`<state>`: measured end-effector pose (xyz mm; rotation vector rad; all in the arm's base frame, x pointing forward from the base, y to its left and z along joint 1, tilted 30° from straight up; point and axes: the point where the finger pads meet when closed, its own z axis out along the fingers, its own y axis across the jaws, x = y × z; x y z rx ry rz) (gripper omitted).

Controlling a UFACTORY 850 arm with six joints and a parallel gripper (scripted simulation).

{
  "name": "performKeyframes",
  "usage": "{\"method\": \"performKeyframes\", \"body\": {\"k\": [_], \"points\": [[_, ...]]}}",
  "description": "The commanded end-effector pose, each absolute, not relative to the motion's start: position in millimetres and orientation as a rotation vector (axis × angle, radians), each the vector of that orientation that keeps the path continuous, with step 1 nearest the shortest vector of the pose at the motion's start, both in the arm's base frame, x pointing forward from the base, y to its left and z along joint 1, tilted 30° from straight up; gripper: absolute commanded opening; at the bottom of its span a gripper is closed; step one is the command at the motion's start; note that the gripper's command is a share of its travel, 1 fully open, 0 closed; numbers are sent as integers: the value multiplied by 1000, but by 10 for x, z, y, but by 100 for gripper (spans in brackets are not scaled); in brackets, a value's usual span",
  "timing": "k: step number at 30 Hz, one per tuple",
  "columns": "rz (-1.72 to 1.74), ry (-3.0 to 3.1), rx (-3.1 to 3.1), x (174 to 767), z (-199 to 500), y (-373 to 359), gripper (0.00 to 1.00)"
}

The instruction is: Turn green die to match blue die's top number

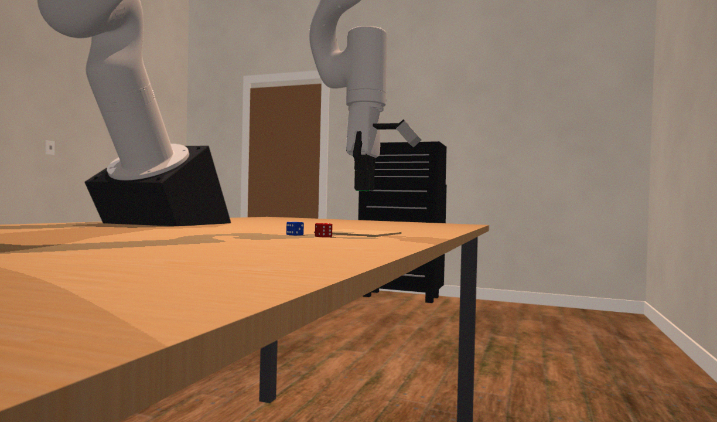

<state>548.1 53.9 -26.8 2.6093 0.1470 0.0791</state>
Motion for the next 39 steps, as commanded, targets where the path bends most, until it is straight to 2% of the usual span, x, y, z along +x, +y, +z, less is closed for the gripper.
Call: {"method": "performKeyframes", "body": {"k": [1,16,39], "points": [[63,167,2609,5491,-259,538,21],[225,210,2603,5485,-258,531,21],[838,373,2508,5440,-269,512,21]]}}
